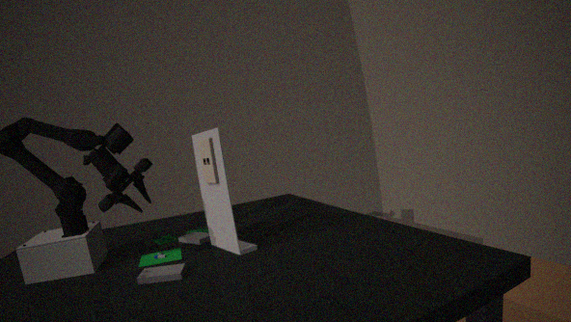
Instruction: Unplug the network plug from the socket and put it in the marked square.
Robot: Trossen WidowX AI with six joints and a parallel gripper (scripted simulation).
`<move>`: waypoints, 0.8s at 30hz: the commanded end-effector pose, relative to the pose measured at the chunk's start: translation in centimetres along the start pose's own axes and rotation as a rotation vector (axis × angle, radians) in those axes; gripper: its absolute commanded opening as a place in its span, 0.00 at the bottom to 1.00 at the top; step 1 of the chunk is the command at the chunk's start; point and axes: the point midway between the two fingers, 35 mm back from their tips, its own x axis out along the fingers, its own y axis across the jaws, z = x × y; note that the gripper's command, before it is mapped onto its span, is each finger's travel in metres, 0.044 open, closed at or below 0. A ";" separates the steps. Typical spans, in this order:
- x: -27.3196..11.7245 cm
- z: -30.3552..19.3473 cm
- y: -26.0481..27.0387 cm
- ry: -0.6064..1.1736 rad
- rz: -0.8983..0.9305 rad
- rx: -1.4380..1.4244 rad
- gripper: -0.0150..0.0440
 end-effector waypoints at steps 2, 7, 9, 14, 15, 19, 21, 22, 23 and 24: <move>-1.3 0.0 1.1 -0.004 0.009 0.003 0.52; -2.6 0.0 2.1 -0.004 0.010 0.004 0.52; -3.2 0.0 2.4 -0.004 0.011 0.004 0.52; -4.6 0.1 3.2 -0.005 0.012 0.005 0.52; -4.9 0.1 3.3 -0.005 0.012 0.005 0.52; -6.1 0.1 3.9 -0.005 0.013 0.005 0.52; -6.7 0.1 4.1 -0.006 0.014 0.005 0.52; -6.9 0.1 4.2 -0.006 0.014 0.005 0.52; -7.1 0.1 4.2 -0.006 0.014 0.005 0.52; -7.1 0.1 4.3 -0.006 0.014 0.005 0.52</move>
